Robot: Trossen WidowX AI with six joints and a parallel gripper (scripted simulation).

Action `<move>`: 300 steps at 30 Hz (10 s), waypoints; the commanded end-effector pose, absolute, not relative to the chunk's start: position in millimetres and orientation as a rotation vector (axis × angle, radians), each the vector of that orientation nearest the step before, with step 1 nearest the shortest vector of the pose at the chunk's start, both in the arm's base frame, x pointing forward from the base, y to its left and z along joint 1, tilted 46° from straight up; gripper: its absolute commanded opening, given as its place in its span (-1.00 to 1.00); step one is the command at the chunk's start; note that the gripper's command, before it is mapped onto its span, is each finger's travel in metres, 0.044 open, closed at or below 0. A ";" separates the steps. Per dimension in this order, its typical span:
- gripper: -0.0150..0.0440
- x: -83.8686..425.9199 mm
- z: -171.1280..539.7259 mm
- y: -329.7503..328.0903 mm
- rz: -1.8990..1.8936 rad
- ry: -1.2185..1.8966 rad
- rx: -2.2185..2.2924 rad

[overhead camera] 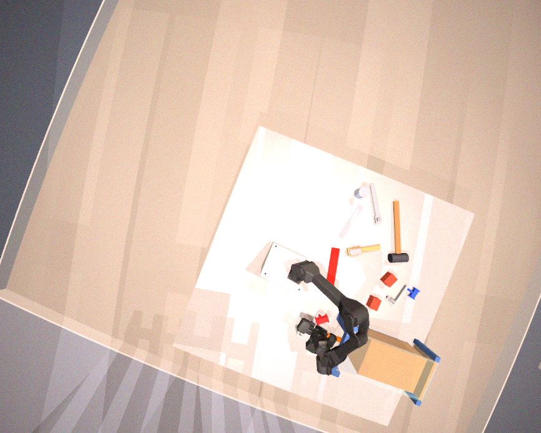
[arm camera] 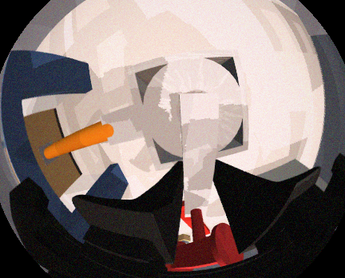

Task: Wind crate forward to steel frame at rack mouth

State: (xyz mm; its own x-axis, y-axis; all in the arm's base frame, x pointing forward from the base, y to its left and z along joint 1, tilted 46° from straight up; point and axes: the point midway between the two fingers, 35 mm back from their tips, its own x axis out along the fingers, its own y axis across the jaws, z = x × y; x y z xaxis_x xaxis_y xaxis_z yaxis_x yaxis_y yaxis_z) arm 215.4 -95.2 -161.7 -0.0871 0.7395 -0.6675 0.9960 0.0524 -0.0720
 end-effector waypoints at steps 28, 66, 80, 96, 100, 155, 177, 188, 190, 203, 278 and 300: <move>-0.49 207.1 -164.8 -92.7 -0.590 1.900 1.618; -0.49 213.9 -164.4 -92.4 -0.737 1.892 1.722; -0.49 213.6 -164.5 -92.2 -0.737 1.892 1.723; -0.49 216.1 -164.5 -92.4 -0.787 1.887 1.757; -0.49 216.1 -164.5 -92.4 -0.787 1.887 1.757; -0.05 214.4 -161.7 -95.2 -0.724 1.881 1.722; 1.00 222.4 -102.8 -161.1 -0.748 1.824 1.717; 0.91 221.4 -69.1 -192.1 -0.765 1.770 1.720; 0.73 221.4 -69.1 -192.1 -0.765 1.770 1.720; -0.42 221.4 -69.1 -192.1 -0.765 1.770 1.720; 1.00 218.8 -44.8 -132.1 -1.928 1.458 1.653; 1.00 219.2 -70.1 -108.1 -1.927 1.459 1.655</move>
State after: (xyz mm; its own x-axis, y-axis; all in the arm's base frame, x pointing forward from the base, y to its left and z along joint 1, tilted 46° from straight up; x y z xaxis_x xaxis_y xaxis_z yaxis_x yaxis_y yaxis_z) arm 219.6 -112.7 -66.1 -0.3477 0.4126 -0.8420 0.6989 -0.4845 -0.5260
